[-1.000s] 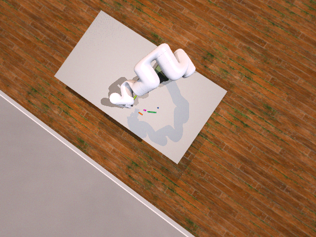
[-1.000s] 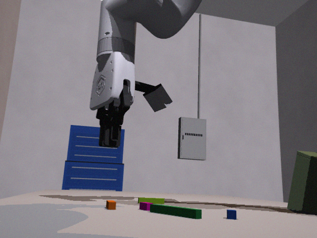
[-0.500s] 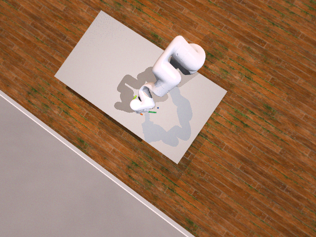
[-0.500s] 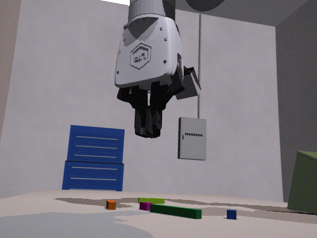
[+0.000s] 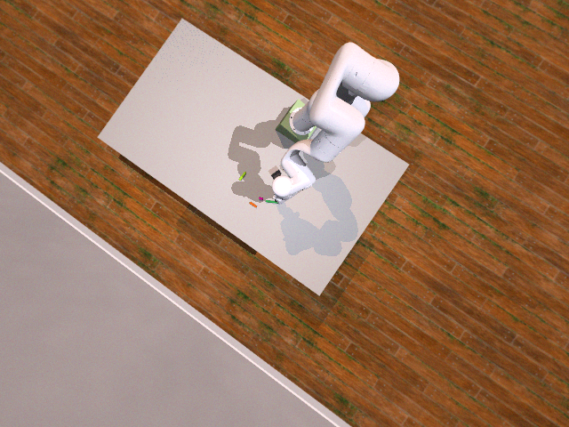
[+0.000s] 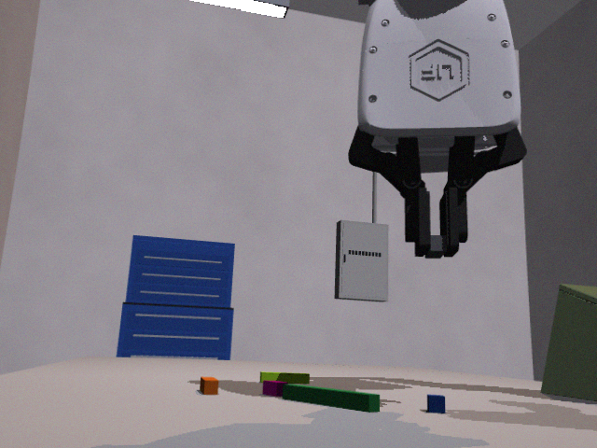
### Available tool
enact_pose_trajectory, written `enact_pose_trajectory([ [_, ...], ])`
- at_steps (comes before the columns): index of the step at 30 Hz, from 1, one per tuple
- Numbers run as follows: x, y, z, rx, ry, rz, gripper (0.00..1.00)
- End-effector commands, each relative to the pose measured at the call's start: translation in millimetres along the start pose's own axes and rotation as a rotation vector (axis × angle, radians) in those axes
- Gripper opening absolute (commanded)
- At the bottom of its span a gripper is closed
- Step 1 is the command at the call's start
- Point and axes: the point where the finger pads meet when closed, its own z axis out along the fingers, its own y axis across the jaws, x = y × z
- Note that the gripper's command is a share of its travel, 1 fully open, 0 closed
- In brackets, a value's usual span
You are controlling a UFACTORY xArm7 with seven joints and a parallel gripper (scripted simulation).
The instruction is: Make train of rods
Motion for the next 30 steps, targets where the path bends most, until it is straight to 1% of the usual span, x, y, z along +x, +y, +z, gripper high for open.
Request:
enact_pose_trajectory([
  [1,-2,1,-4,0.011,-0.007,-0.007,0.04],
  [13,-2,1,-3,0.011,-0.007,-0.007,0.04],
  [19,-2,1,9,0.012,-0.006,-0.006,0.04],
  [21,-2,1,9,0.012,-0.006,-0.006,0.04],
  [30,-3,0,48,0.012,-0.006,-0.006,0.04],
])
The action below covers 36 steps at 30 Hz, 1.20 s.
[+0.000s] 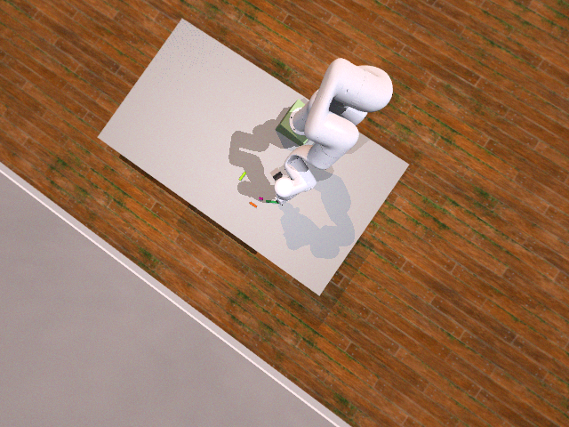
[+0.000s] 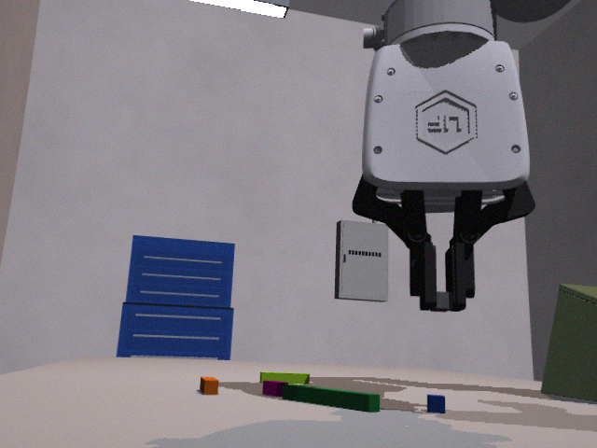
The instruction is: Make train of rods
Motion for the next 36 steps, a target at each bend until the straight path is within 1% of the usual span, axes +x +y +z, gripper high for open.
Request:
enact_pose_trajectory([
  [1,-1,-3,17,0.004,-0.004,0.000,0.04],
  [6,-2,-3,35,0.004,-0.004,0.000,0.04],
  [8,-2,-3,35,0.004,-0.004,0.000,0.04],
  [14,-2,-3,47,0.004,-0.004,0.000,0.04],
  [36,-2,-3,49,0.004,-0.004,0.000,0.04],
])
